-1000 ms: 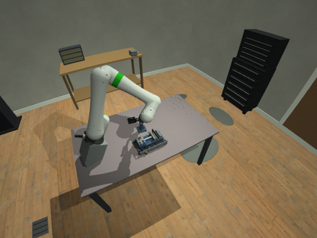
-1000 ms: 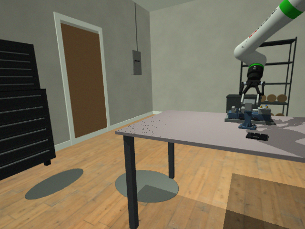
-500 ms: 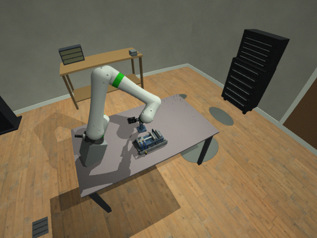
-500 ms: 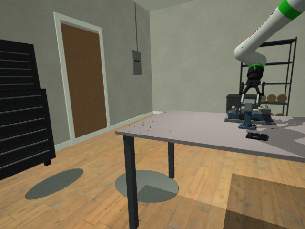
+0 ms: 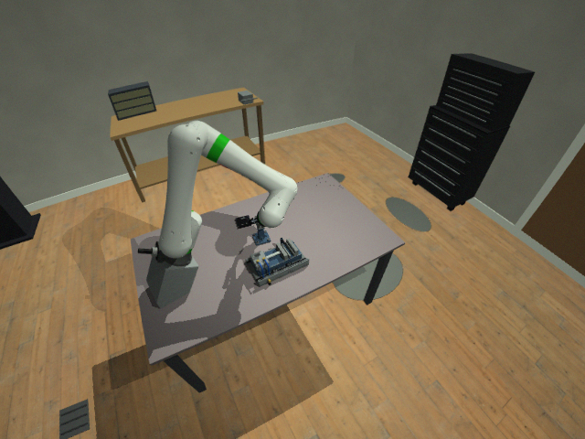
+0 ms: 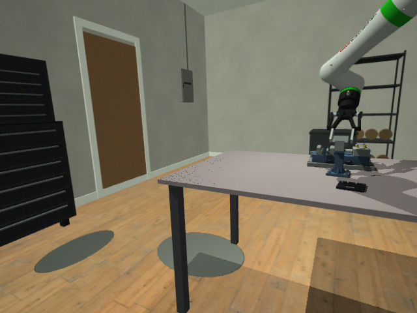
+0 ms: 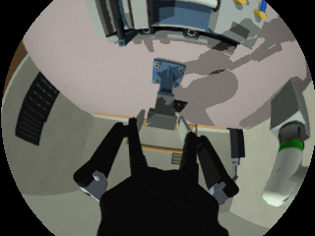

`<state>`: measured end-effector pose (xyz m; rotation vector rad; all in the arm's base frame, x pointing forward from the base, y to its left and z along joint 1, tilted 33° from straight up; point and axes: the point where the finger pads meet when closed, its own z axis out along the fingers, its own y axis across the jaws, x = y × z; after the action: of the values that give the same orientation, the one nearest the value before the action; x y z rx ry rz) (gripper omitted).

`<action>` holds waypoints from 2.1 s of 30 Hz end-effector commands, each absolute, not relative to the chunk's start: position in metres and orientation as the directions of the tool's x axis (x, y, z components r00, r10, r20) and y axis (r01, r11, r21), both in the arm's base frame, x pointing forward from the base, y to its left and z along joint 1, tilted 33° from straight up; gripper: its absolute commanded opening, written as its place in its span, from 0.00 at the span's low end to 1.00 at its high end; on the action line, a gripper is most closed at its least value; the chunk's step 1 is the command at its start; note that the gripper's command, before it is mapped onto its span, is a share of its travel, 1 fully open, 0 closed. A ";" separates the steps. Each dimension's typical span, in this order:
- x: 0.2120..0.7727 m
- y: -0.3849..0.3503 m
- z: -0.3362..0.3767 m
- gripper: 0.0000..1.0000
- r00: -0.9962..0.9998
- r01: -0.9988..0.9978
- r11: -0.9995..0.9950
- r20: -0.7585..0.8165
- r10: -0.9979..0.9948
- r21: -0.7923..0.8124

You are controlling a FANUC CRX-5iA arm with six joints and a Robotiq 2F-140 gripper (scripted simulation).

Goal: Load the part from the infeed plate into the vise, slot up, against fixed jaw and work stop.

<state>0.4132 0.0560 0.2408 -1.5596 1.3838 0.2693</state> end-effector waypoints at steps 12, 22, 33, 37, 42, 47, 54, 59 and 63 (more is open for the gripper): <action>0.413 0.056 0.241 0.51 0.322 -0.846 0.146 -0.710 -0.626 -0.513; 0.413 0.056 0.241 0.51 0.322 -0.846 0.146 -0.710 -0.626 -0.513; 0.413 0.056 0.241 0.00 0.322 -0.846 0.146 -0.710 -0.626 -0.513; 0.413 0.056 0.241 0.00 0.322 -0.846 0.146 -0.710 -0.626 -0.513; 0.413 0.056 0.241 0.00 0.322 -0.846 0.146 -0.710 -0.626 -0.513; 0.413 0.056 0.241 0.00 0.322 -0.846 0.146 -0.710 -0.626 -0.513; 0.413 0.056 0.241 0.00 0.322 -0.846 0.146 -0.710 -0.626 -0.513; 0.413 0.056 0.241 0.00 0.322 -0.846 0.146 -0.710 -0.626 -0.513; 0.413 0.056 0.241 0.00 0.322 -0.846 0.146 -0.710 -0.626 -0.513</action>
<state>0.4132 0.0559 0.2409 -1.5597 1.3838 0.2690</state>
